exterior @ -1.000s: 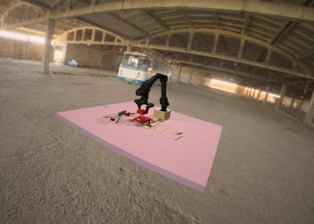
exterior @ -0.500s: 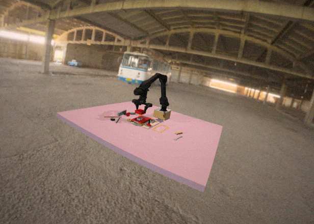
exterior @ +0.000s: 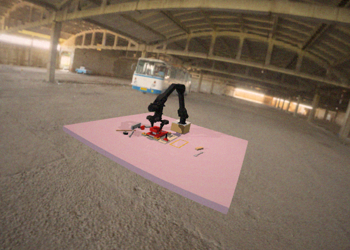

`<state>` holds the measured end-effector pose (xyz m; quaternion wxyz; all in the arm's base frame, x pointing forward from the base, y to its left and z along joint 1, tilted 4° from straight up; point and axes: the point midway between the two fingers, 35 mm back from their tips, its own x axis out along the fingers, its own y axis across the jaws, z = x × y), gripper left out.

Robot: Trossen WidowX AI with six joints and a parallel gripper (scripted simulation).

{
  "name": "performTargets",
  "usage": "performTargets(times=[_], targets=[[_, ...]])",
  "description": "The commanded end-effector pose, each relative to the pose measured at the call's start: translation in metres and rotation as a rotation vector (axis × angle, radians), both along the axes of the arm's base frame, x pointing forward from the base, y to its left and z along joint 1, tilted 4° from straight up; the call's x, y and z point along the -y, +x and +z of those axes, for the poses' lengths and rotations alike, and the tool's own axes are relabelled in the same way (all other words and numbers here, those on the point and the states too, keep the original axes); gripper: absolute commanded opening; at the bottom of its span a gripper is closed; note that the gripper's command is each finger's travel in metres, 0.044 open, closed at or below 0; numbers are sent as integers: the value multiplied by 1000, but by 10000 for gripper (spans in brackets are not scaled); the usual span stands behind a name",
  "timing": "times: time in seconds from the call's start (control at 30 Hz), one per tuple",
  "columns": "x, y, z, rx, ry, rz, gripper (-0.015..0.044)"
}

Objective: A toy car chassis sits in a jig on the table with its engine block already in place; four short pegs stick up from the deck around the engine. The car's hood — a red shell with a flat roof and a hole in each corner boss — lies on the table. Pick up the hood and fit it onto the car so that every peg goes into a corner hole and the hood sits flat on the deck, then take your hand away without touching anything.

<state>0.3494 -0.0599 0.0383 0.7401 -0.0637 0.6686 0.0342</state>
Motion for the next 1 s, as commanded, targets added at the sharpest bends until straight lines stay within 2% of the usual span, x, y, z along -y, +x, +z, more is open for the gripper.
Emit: performTargets(times=[0.0,0.97], targets=[[-1,-1,-1,-2,4,5,0],[-1,-2,-4,-2,4,5,0]])
